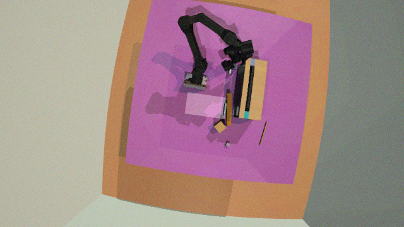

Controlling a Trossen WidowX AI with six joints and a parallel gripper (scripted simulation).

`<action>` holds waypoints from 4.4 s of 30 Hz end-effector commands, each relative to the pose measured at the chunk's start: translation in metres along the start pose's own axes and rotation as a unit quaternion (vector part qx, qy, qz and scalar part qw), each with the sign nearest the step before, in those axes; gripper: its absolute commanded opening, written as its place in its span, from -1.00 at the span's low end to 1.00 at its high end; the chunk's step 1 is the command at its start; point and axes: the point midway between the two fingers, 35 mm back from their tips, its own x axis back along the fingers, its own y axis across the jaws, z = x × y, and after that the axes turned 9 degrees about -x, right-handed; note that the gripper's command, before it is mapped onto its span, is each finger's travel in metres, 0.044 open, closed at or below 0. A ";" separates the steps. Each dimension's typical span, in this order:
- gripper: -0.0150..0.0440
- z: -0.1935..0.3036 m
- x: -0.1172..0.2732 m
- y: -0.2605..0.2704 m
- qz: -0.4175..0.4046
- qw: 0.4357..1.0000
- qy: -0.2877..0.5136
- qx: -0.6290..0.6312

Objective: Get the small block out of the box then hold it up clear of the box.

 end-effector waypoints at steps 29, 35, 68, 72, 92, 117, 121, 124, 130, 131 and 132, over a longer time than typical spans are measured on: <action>0.47 -0.006 -0.024 0.010 0.008 0.884 0.004 0.468; 0.47 -0.007 -0.033 0.013 0.007 0.884 0.004 0.468; -0.26 -0.016 -0.065 0.025 0.012 0.884 0.004 0.467; -0.49 -0.014 -0.060 0.023 0.011 0.884 0.004 0.467; -0.49 -0.003 -0.006 0.004 0.010 0.907 0.002 0.421; -0.49 0.008 0.008 0.010 -0.014 0.994 -0.013 -0.106; -0.49 0.010 0.011 0.011 -0.016 0.981 -0.013 -0.191; -0.49 0.011 0.013 0.011 -0.018 0.967 -0.014 -0.255; -0.49 0.013 0.017 0.012 -0.024 0.925 -0.015 -0.378; -0.49 0.013 0.018 0.012 -0.025 0.917 -0.015 -0.398; -0.49 0.013 0.018 0.012 -0.025 0.908 -0.015 -0.418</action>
